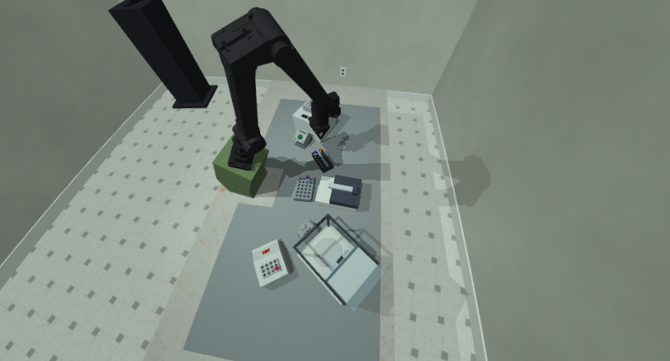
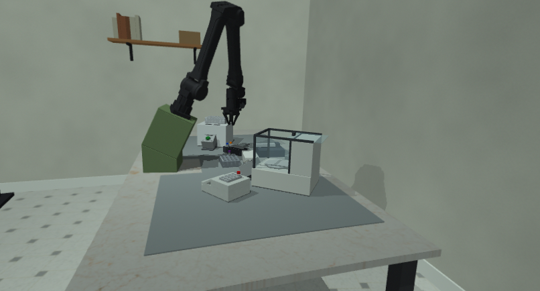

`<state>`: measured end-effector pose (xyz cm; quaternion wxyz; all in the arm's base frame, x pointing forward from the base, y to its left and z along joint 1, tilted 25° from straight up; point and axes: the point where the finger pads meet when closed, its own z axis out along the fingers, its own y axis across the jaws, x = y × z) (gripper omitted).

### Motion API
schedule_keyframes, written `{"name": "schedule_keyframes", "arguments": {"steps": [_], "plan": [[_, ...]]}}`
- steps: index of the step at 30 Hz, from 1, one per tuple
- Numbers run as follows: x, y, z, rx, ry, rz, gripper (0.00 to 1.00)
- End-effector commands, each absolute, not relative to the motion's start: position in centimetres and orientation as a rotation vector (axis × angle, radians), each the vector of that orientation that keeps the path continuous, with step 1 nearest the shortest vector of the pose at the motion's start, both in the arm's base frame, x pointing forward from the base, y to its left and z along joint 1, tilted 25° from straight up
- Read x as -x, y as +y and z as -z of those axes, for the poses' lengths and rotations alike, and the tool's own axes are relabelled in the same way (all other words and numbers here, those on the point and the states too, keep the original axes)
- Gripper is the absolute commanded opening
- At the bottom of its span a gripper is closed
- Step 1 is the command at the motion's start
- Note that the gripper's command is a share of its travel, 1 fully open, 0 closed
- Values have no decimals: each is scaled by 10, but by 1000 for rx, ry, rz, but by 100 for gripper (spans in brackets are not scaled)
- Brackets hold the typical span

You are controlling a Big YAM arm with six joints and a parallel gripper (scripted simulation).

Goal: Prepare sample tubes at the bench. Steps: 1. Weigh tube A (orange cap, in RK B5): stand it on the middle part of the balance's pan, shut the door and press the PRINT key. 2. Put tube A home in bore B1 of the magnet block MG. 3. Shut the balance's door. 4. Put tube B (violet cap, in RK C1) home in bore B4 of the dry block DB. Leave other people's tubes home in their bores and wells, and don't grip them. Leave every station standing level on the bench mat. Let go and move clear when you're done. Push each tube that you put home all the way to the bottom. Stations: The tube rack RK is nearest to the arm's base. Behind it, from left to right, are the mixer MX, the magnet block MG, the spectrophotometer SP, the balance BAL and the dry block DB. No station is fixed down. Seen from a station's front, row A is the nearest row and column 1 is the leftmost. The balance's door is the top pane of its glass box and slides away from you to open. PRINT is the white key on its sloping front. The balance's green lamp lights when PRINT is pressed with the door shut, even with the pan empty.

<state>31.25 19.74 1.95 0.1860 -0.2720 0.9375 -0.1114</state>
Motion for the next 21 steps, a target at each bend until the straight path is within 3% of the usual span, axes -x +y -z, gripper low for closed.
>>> {"name": "schedule_keyframes", "arguments": {"steps": [1,21], "plan": [[-319,215,-45,749,2598,278,30],[-306,218,-73,749,2599,277,30]]}}
